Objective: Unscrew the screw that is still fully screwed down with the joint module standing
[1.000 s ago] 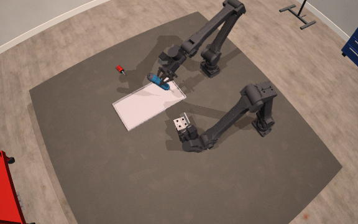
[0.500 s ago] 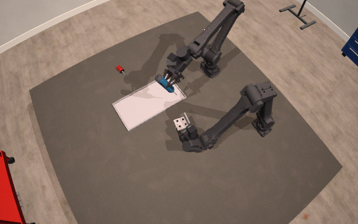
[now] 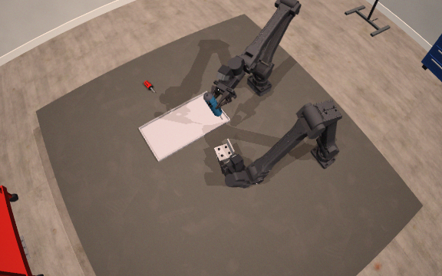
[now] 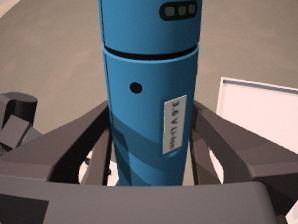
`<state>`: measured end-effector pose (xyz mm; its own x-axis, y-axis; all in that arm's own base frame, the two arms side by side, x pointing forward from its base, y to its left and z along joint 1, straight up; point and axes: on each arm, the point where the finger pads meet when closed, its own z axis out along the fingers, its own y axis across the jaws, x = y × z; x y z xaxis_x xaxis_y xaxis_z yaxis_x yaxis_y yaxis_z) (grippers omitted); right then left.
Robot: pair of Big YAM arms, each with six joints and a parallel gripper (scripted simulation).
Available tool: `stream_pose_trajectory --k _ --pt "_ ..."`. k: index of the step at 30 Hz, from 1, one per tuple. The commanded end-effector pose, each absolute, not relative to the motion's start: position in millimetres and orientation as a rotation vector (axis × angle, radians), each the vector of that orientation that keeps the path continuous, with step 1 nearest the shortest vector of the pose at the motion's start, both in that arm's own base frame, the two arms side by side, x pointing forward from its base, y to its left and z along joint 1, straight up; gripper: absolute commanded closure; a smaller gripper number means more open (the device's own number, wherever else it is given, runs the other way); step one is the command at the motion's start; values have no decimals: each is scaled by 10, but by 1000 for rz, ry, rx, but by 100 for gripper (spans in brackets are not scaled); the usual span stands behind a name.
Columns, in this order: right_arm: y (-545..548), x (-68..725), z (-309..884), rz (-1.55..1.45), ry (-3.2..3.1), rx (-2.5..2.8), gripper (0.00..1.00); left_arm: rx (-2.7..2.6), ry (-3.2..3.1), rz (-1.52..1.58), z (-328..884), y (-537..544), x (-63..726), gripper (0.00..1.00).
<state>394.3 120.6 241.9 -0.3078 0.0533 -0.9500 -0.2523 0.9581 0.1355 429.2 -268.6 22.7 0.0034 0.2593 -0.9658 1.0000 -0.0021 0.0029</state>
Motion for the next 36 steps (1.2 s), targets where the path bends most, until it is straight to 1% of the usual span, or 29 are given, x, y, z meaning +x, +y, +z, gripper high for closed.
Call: stream_pose_trajectory --k 1,7,9,12,13,24,26,36 --pt "1399 3841 2688 328 1744 -219 58 1404 1376 -1056 300 -2710 4373 41" --pt "1598 3665 2766 355 1664 -293 58 1404 1376 -1056 300 -2710 4373 41" --pt "1632 3742 3108 363 1608 -283 58 1404 1376 -1056 300 -2710 4373 41" --pt "1632 3743 3109 363 1608 -283 58 1404 1376 -1056 300 -2710 4373 41" --pt "1631 3642 2740 359 1660 -306 58 1404 1376 -1056 300 -2710 4373 41" --pt "1913 3244 2910 414 1493 -416 58 1404 1376 -1056 300 -2710 4373 41" --pt "1947 3300 3239 422 1441 -401 58 1404 1376 -1056 300 -2710 4373 41" --pt "1942 3352 3204 411 1446 -400 58 1404 1376 -1056 300 -2710 4373 41"
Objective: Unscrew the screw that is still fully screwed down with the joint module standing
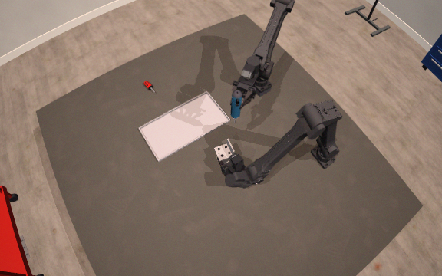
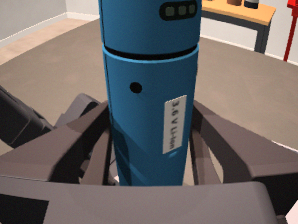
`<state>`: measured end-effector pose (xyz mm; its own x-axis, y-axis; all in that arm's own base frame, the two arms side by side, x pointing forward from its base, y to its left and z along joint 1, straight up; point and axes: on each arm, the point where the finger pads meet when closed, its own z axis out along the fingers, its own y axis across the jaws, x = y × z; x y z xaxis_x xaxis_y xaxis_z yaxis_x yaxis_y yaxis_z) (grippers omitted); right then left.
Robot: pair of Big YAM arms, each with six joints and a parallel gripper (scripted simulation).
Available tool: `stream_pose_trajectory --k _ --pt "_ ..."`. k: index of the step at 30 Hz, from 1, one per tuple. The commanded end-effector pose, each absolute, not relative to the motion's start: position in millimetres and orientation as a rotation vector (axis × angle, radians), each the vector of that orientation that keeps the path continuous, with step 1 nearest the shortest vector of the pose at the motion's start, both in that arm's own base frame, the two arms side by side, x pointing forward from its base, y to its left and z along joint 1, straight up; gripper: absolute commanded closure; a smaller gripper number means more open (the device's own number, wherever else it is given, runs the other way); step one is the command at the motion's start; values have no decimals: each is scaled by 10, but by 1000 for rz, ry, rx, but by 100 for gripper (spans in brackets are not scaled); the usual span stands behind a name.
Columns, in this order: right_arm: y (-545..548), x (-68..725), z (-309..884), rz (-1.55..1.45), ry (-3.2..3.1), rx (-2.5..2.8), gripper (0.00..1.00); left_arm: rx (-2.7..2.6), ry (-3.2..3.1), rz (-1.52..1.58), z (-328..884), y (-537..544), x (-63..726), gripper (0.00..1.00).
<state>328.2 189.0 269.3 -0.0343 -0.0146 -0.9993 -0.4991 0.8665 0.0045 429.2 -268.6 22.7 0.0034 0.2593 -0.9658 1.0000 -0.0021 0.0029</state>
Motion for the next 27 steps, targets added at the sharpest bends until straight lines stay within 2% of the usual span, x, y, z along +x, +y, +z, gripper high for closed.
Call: stream_pose_trajectory --k 1,27 --pt "1938 3345 3212 411 1442 -399 58 1404 1376 -1056 300 -2710 4373 41" --pt "1911 3285 3087 410 1448 -402 58 1404 1376 -1056 300 -2710 4373 41"
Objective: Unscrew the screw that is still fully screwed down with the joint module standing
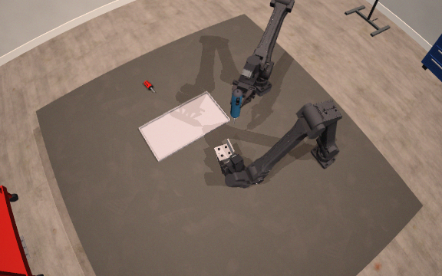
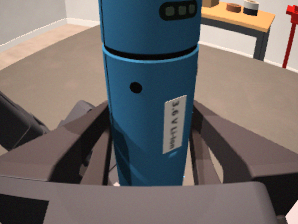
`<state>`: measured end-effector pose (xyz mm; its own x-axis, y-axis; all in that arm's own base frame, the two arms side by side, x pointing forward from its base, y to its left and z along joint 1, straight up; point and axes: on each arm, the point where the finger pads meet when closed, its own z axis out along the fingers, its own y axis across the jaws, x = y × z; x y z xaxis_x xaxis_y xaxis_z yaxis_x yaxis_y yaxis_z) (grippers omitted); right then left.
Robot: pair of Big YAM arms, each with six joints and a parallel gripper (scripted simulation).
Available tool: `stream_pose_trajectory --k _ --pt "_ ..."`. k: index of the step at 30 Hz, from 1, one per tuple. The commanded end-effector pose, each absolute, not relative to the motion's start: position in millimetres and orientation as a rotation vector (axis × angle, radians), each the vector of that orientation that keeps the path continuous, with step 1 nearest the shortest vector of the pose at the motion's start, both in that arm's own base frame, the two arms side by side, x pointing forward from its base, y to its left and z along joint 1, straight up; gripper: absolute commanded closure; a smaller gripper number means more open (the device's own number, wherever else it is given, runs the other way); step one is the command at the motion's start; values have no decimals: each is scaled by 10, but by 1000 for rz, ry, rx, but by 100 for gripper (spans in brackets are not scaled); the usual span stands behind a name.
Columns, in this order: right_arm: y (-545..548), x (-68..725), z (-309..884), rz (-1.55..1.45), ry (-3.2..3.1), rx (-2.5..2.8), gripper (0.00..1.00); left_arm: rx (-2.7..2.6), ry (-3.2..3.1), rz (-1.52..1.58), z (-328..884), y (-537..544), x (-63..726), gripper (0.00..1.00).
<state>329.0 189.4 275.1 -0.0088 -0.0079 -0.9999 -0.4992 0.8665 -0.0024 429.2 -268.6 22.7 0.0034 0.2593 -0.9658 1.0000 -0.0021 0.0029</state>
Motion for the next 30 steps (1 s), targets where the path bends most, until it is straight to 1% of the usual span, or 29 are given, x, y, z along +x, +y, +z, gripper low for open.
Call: stream_pose_trajectory --k 1,17,19,30 --pt "1910 3283 3082 410 1449 -403 58 1404 1376 -1056 300 -2710 4373 41" --pt "1911 3274 3087 412 1446 -402 58 1404 1376 -1056 300 -2710 4373 41" --pt "1969 3374 3270 415 1425 -396 58 1404 1376 -1056 300 -2710 4373 41" --pt "2035 3491 3258 415 1426 -396 58 1404 1376 -1056 300 -2710 4373 41"
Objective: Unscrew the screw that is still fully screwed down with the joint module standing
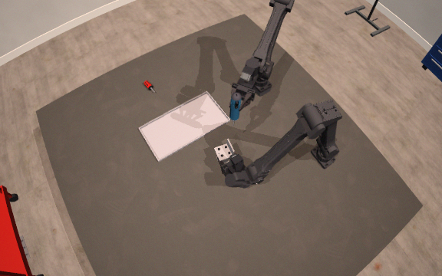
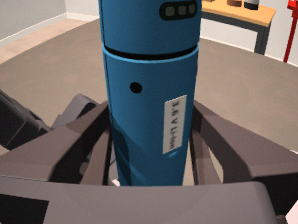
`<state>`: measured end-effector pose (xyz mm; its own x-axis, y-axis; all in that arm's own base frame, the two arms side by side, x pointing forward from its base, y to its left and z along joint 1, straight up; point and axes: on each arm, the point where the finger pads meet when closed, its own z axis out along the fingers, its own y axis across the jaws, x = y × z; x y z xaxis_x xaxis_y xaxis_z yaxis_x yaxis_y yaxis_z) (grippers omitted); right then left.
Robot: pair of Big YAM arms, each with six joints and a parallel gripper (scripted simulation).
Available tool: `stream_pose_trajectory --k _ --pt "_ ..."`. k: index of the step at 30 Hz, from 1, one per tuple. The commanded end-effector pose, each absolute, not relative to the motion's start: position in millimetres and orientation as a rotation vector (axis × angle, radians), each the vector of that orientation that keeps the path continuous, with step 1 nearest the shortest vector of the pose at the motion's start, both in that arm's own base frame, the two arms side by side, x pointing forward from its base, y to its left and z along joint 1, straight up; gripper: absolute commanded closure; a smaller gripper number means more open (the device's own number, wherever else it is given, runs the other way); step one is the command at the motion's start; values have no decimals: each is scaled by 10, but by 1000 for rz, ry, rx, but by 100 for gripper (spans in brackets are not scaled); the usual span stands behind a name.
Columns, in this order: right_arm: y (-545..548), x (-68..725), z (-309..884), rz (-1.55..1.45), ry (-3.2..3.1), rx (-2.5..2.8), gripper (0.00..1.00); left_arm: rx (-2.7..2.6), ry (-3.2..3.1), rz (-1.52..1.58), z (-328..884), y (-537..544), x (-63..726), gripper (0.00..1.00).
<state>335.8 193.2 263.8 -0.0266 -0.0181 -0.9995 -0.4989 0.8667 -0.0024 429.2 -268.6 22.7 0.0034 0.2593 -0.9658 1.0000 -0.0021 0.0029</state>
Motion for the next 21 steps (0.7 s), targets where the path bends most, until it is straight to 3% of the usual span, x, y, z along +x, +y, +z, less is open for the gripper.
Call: stream_pose_trajectory --k 1,21 --pt "2035 3491 3258 415 1426 -396 58 1404 1376 -1056 300 -2710 4373 41" --pt "2113 3629 3245 414 1427 -396 58 1404 1376 -1056 300 -2710 4373 41"
